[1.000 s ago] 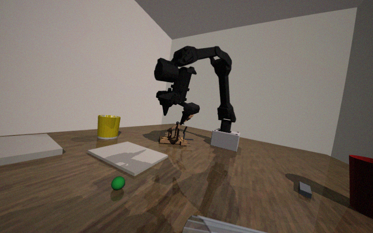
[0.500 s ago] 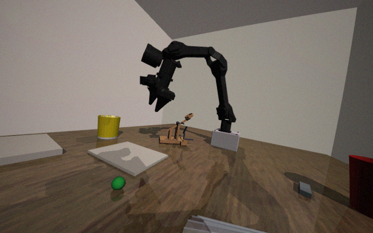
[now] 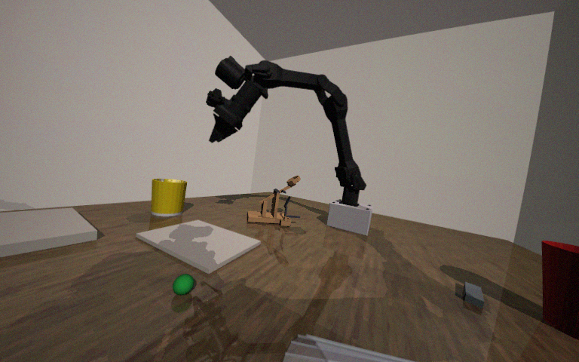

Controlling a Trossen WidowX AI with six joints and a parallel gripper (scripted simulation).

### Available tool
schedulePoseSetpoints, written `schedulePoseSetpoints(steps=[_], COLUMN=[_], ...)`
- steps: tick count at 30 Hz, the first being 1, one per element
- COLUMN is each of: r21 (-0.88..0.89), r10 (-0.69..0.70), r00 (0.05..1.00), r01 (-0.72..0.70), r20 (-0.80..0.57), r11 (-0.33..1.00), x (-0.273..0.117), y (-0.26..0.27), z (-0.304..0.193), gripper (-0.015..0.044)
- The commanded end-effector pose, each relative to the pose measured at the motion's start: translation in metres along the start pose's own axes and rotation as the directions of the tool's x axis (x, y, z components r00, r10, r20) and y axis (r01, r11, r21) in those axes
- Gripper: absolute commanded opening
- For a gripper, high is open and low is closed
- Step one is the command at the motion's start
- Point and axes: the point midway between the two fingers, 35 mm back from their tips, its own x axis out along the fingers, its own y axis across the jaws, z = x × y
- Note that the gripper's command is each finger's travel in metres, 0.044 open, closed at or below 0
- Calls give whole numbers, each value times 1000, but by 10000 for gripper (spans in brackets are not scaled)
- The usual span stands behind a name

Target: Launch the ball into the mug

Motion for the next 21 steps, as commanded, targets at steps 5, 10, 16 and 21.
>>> schedulePoseSetpoints(steps=[5,10,16,21], r21=[178,178,178,178], r10=[-7,-7,-7,-7], r00=[991,991,991,991], r01=[-17,-17,-17,-17], r20=[134,134,134,134], r11=[984,984,984,984], x=[-20,-20,-20,-20], y=[-42,-42,-42,-42], z=[31,31,31,31], gripper=[440,440,440,440])
